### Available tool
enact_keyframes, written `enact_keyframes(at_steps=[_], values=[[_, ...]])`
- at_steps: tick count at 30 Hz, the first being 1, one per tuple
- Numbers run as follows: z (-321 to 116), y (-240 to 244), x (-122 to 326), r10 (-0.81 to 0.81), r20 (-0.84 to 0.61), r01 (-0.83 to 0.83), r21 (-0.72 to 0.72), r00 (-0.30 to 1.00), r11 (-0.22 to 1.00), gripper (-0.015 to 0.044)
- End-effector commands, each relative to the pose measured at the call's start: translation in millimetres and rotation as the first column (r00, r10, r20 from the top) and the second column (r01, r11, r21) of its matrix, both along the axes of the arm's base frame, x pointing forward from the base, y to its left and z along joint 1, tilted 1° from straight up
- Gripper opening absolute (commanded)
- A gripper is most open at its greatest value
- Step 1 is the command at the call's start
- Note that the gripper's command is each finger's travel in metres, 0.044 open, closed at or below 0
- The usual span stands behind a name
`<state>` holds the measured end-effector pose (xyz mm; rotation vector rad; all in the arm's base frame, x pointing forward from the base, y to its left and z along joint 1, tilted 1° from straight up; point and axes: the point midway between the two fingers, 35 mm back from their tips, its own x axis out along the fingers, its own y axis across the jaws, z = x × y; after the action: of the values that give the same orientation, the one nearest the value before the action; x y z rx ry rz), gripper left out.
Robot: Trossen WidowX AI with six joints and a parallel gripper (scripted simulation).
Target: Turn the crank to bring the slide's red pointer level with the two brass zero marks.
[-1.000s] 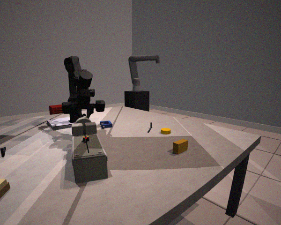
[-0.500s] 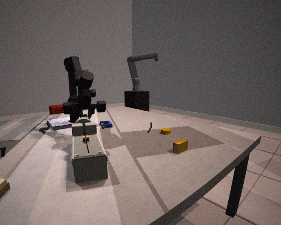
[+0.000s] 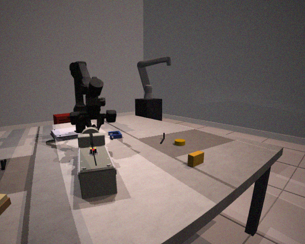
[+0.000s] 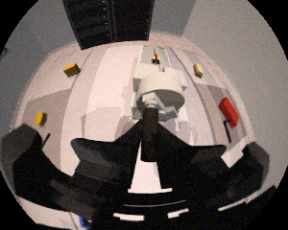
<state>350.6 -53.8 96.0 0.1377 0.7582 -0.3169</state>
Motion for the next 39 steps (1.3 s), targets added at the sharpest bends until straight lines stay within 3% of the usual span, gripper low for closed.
enact_keyframes(at_steps=[1, 39], values=[[-6, 7, 3, 0.017, -0.006, -0.017, 0.011, 1.0, 1.0, 0.0], [-30, 12, 5, 0.017, -0.006, -0.017, 0.012, 1.0, 1.0, 0.0]])
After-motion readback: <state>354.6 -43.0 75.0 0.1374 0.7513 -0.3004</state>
